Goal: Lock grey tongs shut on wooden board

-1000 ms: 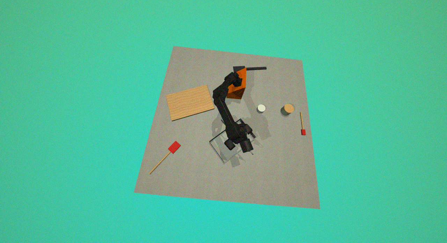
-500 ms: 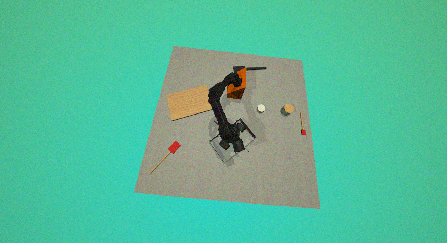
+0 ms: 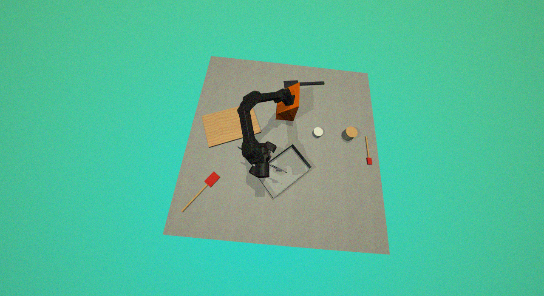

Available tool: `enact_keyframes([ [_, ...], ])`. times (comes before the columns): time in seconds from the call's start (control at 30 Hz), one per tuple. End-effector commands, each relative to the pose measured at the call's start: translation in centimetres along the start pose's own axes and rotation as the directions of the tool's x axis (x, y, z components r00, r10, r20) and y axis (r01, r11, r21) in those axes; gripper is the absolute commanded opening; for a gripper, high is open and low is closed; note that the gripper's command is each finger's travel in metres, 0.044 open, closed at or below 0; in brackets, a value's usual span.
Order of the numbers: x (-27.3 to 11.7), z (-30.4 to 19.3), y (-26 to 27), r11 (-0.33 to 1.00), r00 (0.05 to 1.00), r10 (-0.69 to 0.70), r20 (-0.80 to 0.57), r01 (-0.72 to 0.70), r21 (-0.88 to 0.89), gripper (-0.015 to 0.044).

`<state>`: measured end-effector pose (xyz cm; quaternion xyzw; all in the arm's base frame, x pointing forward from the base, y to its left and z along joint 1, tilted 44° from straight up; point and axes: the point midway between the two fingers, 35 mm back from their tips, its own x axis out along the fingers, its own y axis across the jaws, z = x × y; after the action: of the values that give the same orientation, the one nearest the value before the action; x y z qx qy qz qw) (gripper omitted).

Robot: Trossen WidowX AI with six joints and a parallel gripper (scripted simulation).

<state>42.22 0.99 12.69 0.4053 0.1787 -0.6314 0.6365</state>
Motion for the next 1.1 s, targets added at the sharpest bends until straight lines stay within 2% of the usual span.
enact_keyframes([
  [0.0, -0.4, 2.4, 0.1, 0.998, 1.000, 0.011, 0.000, -0.011, -0.060, -0.0150],
  [0.53, -0.7, 12.4, -1.4, 0.946, 1.000, 0.022, 0.020, -0.014, -0.324, -0.0150],
  [0.77, -0.7, 13.8, -1.8, 0.933, 1.000, 0.020, 0.021, -0.011, -0.359, -0.0150],
  [1.07, 0.0, 19.0, -3.6, 0.881, 1.000, 0.000, 0.006, 0.003, -0.473, -0.0150],
])
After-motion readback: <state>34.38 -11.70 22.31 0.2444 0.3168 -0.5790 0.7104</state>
